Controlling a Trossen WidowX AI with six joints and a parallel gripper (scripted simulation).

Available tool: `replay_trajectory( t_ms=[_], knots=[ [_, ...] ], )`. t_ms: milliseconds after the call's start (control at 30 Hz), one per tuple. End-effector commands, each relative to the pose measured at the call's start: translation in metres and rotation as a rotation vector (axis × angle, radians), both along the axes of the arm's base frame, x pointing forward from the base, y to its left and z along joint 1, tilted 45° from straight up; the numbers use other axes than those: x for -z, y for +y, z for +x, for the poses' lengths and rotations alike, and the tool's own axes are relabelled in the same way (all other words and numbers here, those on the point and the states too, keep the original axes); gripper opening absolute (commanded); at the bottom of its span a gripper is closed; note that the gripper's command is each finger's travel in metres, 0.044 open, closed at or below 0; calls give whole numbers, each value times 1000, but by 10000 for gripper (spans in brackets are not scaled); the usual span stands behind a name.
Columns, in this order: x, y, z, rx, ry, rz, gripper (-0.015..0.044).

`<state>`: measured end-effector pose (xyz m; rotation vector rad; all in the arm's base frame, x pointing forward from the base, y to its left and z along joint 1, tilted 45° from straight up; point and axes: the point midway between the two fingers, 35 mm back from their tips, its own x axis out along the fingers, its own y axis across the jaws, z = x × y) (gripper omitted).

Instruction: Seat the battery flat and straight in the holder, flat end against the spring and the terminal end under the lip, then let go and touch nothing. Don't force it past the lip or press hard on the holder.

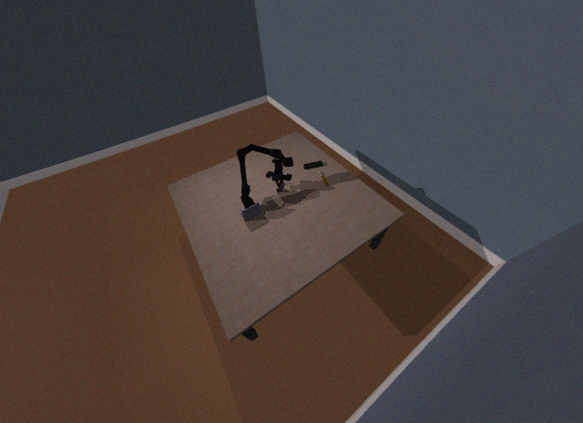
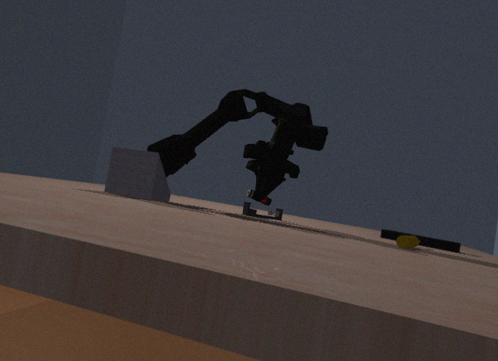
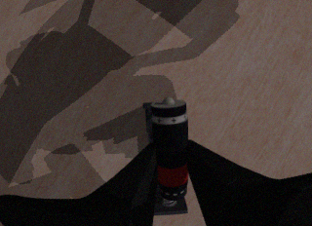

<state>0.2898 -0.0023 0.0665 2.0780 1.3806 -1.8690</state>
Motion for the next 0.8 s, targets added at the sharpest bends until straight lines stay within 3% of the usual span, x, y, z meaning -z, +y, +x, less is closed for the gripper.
replay_trajectory(
  t_ms=[0,767],
  knots=[
    [2,-1,1,-2,15,-11,61],
    [9,14,10,-125,158,-148,61]
  ],
)
